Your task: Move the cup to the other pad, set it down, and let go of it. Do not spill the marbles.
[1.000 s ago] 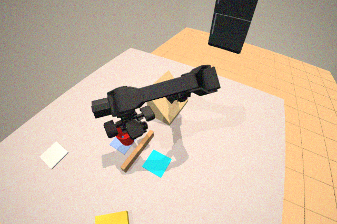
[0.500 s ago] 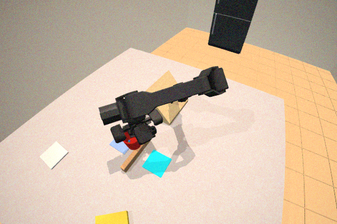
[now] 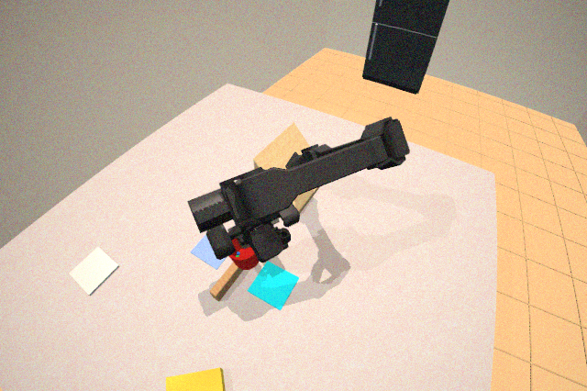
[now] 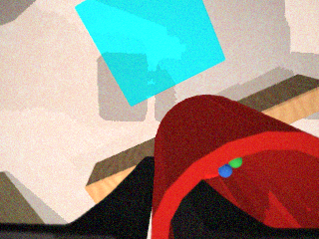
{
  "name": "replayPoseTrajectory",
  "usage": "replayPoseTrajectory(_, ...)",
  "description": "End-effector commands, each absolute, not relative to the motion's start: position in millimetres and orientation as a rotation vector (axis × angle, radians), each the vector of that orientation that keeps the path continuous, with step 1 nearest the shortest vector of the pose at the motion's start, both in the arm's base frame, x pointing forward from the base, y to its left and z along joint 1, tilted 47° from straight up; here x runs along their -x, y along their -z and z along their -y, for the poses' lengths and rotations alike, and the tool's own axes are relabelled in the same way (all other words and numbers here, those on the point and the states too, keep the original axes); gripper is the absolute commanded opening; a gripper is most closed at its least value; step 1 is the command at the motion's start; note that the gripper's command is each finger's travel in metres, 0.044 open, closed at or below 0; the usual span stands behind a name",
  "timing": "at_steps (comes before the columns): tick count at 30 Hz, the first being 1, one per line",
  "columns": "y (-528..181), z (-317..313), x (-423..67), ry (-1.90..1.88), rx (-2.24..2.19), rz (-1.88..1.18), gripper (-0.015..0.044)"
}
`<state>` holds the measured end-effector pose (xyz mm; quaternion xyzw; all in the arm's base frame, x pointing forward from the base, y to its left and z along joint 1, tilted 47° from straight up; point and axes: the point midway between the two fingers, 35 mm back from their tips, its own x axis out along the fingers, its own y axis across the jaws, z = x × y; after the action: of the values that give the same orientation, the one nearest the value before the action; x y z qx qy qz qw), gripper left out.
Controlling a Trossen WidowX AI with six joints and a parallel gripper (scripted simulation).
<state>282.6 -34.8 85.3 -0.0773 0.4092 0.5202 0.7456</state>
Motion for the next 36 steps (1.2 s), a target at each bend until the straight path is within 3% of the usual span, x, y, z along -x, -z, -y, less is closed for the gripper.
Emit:
replayPoseTrajectory(1,-93.4,27.4,-282.8,-1.138,0.164,-0.893,0.0)
replayPoseTrajectory(22,-137.8,-14.3,-283.3,-1.14,0.162,-0.891,0.0)
replayPoseTrajectory(36,-127.5,-24.3,-285.7,-1.139,0.162,-0.891,0.0)
